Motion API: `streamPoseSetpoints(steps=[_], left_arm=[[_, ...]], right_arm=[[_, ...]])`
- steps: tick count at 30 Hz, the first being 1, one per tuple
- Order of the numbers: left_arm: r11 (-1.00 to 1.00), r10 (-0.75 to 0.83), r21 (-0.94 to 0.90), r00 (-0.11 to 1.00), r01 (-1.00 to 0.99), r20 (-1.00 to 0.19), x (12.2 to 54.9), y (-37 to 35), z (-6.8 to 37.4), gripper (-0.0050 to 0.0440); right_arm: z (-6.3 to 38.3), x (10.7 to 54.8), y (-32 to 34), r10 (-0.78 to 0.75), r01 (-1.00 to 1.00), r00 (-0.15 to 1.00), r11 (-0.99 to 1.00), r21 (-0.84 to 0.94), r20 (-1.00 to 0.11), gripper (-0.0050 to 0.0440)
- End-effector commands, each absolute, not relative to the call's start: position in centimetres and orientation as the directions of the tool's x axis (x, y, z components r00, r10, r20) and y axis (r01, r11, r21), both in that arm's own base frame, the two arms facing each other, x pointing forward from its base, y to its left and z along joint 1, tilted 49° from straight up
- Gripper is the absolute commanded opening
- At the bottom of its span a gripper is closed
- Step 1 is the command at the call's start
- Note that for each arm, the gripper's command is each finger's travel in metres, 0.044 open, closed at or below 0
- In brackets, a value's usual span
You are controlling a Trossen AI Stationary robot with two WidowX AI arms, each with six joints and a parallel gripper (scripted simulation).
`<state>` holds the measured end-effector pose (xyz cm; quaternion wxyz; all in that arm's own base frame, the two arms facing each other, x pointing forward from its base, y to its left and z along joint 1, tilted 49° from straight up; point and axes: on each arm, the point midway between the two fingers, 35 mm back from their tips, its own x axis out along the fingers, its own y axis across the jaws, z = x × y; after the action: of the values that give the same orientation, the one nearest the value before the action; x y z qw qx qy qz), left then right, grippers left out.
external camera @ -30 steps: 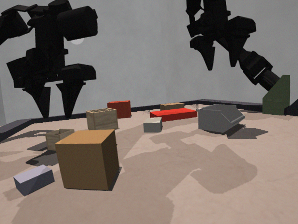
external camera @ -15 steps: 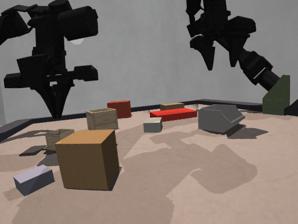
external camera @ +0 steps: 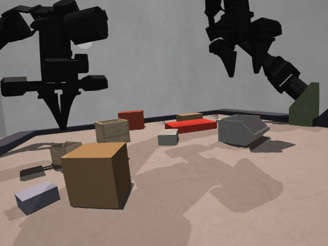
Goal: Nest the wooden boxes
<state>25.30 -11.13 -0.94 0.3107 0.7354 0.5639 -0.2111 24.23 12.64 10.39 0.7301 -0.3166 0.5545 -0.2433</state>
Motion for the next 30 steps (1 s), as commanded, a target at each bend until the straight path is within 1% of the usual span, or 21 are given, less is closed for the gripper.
streamPoseSetpoints(steps=[1, 11, 12, 14, 15, 19, 29, 30], left_arm=[[-0.021, 0.695, 0.373, 0.281, 0.928, -0.661, 25.58, -11.53, -0.54, -0.0001], [0.259, 0.696, 0.595, 0.280, 0.761, -0.661, 25.59, -11.55, -0.59, -0.0005], [0.285, 0.696, 0.613, 0.280, 0.737, -0.661, 25.59, -11.55, -0.60, -0.0013], [0.285, 0.696, 0.613, 0.280, 0.737, -0.661, 25.59, -11.55, -0.60, -0.0013], [0.349, 0.696, 0.653, 0.280, 0.672, -0.661, 25.59, -11.55, -0.60, -0.0020], [0.441, 0.696, 0.702, 0.280, 0.559, -0.661, 25.59, -11.56, -0.61, -0.0050], [0.627, 0.696, 0.750, 0.280, 0.213, -0.661, 25.61, -11.59, -0.61, -0.0050], [0.627, 0.696, 0.750, 0.280, 0.213, -0.661, 25.61, -11.59, -0.61, -0.0050]], right_arm=[[10.72, 24.34, 12.83, -0.698, 0.011, 0.275, 0.690, -0.723, -0.662, 0.0400], [10.72, 24.34, 12.83, -0.698, 0.011, 0.275, 0.690, -0.723, -0.662, 0.0400], [10.72, 24.34, 12.83, -0.698, 0.011, 0.275, 0.690, -0.723, -0.662, 0.0400], [10.72, 24.34, 12.83, -0.698, 0.011, 0.275, 0.690, -0.723, -0.662, 0.0400], [10.72, 24.34, 12.83, -0.698, 0.011, 0.275, 0.690, -0.723, -0.662, 0.0400], [10.72, 24.34, 12.83, -0.698, 0.011, 0.275, 0.690, -0.723, -0.662, 0.0400], [10.72, 24.34, 12.83, -0.698, 0.011, 0.275, 0.690, -0.723, -0.662, 0.0400], [10.72, 24.34, 12.83, -0.698, 0.011, 0.275, 0.690, -0.723, -0.662, 0.0400]])
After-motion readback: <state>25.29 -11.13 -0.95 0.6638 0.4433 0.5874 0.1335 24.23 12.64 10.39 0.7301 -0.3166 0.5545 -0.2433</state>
